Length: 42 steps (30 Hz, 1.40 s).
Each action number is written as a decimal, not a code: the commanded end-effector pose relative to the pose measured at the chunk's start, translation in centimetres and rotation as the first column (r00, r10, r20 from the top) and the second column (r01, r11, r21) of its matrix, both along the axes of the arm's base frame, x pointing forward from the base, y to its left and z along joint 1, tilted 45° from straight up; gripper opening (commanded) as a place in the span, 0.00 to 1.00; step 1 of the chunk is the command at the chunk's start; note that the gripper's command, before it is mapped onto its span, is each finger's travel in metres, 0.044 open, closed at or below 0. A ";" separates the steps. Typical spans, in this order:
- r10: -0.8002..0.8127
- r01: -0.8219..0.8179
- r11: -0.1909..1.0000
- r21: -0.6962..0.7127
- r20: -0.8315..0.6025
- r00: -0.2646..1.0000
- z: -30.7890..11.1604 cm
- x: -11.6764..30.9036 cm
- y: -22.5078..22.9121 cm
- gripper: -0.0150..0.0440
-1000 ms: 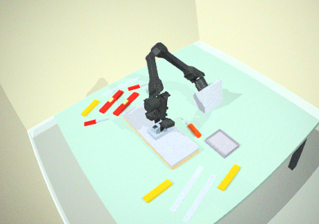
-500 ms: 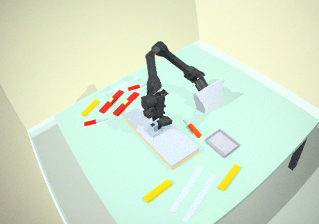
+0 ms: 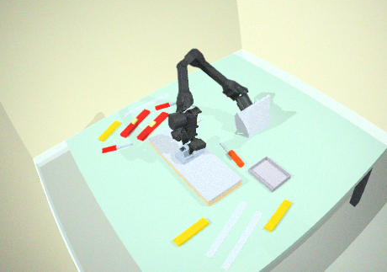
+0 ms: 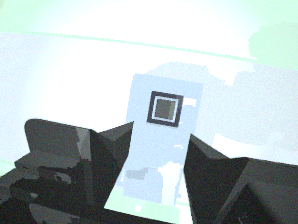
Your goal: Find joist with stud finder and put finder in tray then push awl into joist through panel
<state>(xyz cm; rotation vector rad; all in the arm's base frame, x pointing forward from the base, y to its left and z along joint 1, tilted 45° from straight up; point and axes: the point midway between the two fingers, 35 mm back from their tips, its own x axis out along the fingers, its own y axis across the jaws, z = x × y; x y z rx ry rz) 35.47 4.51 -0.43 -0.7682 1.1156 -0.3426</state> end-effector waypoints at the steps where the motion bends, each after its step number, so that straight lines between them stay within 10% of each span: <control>1: -0.001 0.001 1.000 -0.002 0.000 1.000 0.4 -0.1 -0.5 0.25; 42: -0.001 0.001 1.000 -0.005 0.000 1.000 4.6 0.7 -4.7 0.25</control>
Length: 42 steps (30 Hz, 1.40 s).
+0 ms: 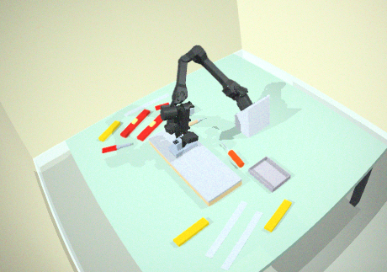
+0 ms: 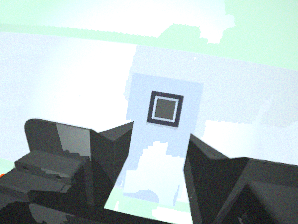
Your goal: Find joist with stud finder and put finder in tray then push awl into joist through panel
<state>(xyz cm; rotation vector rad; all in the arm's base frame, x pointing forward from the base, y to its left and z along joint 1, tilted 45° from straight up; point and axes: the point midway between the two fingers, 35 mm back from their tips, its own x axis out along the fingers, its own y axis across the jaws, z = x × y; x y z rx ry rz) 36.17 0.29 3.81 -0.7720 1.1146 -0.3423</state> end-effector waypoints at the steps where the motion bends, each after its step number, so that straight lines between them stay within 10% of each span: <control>1: -0.003 0.003 1.000 -0.002 0.000 1.000 0.5 0.0 -0.6 0.25; 42: -0.003 0.003 1.000 -0.005 0.001 1.000 4.7 0.7 -4.7 0.25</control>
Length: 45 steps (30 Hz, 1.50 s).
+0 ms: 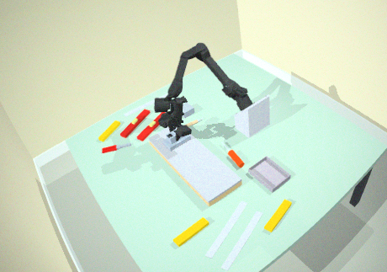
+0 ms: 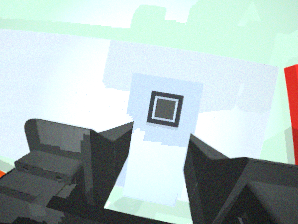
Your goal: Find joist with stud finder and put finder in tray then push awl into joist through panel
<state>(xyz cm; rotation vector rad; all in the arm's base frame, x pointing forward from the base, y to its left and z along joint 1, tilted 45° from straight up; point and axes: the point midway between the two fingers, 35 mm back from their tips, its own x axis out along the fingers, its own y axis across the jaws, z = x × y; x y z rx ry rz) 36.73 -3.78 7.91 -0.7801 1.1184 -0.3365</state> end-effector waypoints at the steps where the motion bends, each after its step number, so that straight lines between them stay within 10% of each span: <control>1: -0.010 0.010 1.000 -0.001 0.009 1.000 0.7 0.2 -0.7 0.25; 45: -0.003 0.003 1.000 -0.002 0.004 1.000 4.3 0.8 -4.1 0.25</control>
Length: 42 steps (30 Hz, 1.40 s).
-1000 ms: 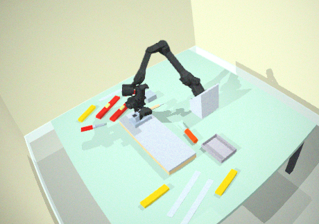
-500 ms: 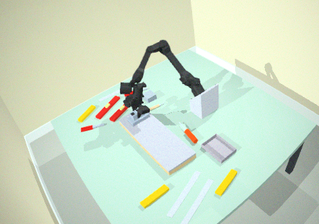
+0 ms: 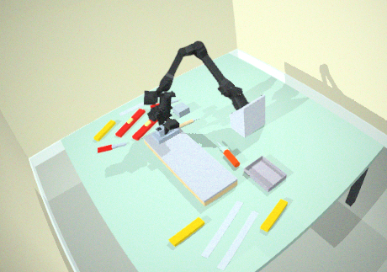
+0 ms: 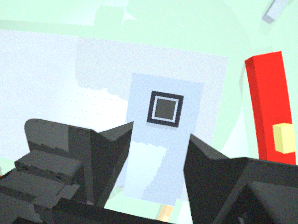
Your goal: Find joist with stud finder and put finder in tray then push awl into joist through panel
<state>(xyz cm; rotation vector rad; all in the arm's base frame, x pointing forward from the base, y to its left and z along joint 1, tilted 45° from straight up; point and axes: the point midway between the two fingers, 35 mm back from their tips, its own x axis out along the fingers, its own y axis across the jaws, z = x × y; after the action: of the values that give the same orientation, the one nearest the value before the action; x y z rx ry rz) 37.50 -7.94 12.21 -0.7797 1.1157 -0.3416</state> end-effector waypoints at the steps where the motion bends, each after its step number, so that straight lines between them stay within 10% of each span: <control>1: 0.000 0.000 1.000 0.000 0.000 1.000 0.0 0.0 0.0 0.25; 26: -0.007 0.007 1.000 0.002 0.004 1.000 7.3 -1.6 6.6 0.25; 42: 0.241 -0.236 0.971 0.050 -0.179 0.954 0.4 -0.4 15.7 0.25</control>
<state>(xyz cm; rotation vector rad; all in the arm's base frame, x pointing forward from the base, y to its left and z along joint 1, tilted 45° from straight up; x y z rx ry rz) 36.95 5.27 13.95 -0.8918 1.1793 -0.1272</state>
